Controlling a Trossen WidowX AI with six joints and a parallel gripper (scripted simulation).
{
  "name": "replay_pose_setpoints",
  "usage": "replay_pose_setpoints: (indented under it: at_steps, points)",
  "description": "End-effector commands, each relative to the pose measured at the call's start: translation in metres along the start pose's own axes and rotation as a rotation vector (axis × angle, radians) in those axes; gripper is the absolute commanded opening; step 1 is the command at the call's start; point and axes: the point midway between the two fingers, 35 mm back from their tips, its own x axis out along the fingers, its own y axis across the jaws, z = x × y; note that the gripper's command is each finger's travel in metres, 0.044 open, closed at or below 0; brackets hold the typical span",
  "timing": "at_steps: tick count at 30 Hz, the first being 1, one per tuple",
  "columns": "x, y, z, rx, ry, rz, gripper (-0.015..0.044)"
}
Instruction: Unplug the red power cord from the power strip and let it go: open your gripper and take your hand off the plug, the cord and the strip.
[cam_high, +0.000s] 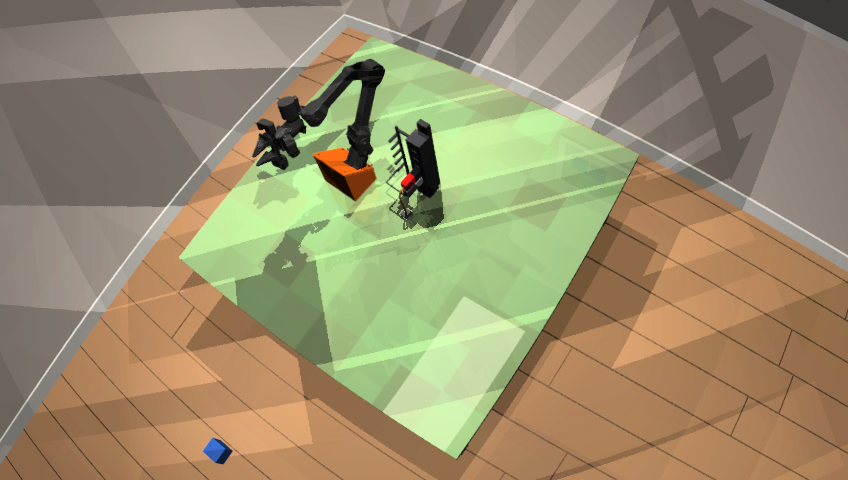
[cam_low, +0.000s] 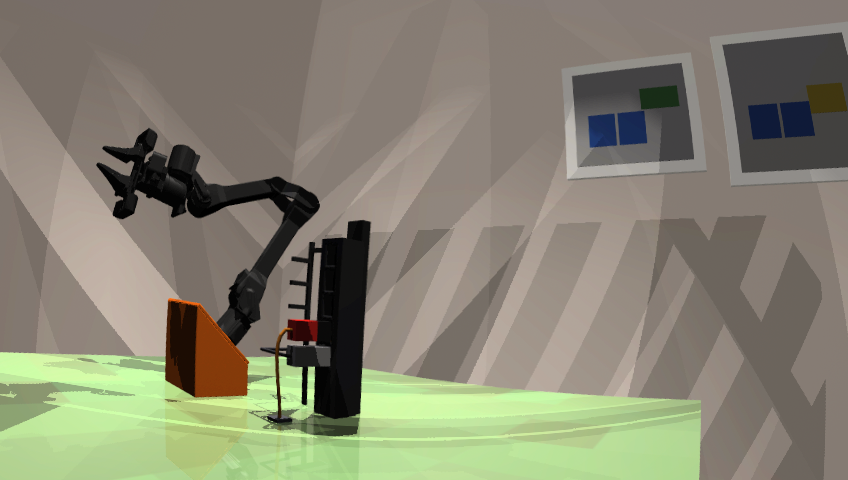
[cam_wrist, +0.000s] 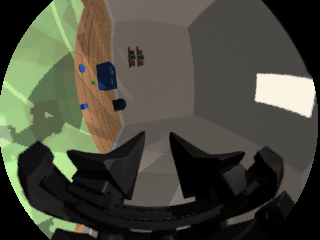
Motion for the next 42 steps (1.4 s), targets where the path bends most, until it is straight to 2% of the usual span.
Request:
replay_pose_setpoints:
  at_steps: [1, 6, 10, 15, 20, 25, 31, 42]
  points:
    - [0.013, 0.025, 0.052, 0.174, -0.103, 0.164, 0.016]
    - [0.012, 0.067, 0.127, 0.432, -0.163, 0.457, 0.016]
    - [-0.007, 0.107, 0.181, 0.675, -0.101, 0.742, 0.016]
    - [-0.05, 0.153, 0.237, 0.909, 0.13, 1.071, 0.016]
    - [-0.107, 0.188, 0.275, 1.047, 0.499, 1.292, 0.016]
    - [-0.169, 0.21, 0.296, 1.102, 0.933, 1.356, 0.016]
    - [-0.244, 0.223, 0.305, 1.089, 1.467, 1.209, 0.016]
    - [-0.246, 0.223, 0.305, 1.087, 1.491, 1.196, 0.016]
